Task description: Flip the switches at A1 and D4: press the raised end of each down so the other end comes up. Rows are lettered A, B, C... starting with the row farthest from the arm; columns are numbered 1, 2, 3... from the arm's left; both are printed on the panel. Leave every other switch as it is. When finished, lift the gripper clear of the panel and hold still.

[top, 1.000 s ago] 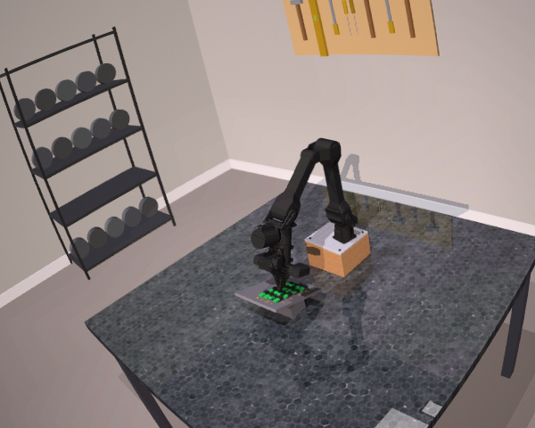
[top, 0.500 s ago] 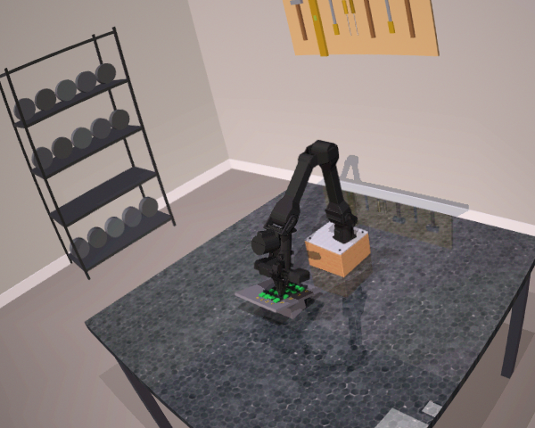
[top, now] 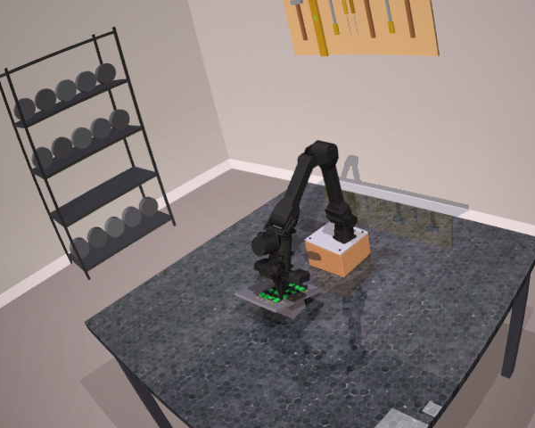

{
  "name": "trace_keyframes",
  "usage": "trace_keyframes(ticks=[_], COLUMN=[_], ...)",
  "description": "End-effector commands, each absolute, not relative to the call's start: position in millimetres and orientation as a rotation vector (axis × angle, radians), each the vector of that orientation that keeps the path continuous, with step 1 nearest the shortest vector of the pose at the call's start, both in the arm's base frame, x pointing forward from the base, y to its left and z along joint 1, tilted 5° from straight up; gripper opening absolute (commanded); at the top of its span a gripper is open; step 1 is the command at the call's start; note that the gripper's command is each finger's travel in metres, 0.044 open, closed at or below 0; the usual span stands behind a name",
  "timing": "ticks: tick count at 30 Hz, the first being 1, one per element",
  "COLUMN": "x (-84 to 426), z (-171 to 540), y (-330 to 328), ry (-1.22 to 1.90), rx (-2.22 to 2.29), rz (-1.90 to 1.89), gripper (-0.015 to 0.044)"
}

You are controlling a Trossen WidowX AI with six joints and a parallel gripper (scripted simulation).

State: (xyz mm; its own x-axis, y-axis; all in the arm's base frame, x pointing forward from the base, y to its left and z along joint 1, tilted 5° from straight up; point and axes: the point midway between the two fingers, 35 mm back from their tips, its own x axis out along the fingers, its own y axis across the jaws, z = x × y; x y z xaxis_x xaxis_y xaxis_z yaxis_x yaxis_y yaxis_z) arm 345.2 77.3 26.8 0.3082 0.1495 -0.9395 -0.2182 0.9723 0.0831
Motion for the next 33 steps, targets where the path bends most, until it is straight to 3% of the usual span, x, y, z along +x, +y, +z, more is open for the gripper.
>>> trace_keyframes(ticks=[1,33], x=[345.5,346.6], z=[26.2,22.6], y=[76.6,77.2], ry=[1.234,1.234], rx=[-0.064,-0.064], rz=[0.236,0.236], gripper=[0.0000,0.0000])
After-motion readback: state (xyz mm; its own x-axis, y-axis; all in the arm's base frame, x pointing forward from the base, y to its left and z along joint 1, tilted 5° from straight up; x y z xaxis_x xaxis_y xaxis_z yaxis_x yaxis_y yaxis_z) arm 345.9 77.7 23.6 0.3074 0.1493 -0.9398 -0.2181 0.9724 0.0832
